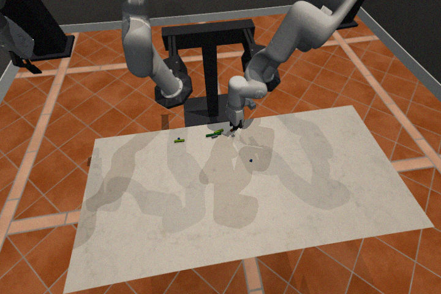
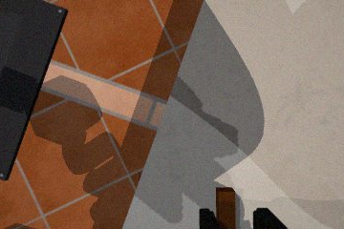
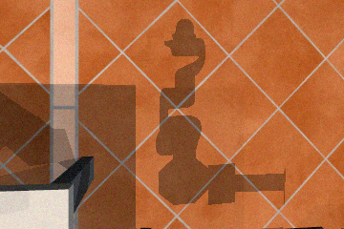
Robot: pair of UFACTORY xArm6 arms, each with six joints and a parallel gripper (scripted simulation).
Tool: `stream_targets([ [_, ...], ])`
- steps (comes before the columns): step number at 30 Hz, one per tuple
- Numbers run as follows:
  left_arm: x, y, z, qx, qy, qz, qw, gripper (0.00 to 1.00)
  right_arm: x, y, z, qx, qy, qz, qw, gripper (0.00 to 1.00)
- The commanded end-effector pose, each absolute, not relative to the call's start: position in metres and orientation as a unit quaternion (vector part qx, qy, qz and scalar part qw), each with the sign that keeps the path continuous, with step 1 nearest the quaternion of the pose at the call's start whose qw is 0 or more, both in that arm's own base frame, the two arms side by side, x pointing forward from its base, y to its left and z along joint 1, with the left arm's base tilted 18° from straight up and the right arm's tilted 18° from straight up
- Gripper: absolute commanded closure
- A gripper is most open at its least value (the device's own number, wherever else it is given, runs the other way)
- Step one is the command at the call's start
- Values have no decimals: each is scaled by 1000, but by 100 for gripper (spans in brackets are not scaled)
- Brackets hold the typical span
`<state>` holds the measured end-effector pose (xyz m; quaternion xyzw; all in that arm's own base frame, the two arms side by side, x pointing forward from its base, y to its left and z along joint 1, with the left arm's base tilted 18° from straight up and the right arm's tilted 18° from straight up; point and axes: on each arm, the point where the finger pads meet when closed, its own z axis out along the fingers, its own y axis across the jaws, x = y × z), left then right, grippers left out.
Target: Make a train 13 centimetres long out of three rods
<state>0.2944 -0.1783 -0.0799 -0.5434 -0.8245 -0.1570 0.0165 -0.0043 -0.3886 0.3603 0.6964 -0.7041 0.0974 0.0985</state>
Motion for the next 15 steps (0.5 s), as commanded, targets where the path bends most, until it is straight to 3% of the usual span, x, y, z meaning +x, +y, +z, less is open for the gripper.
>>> stream_targets([
  [1,296,-178,-83,-543,-825,-157,14,74,-4,-389,362,696,-704,99,100,0],
  [15,297,-177,-87,-543,-825,-157,14,74,-4,-389,362,696,-704,99,100,0],
])
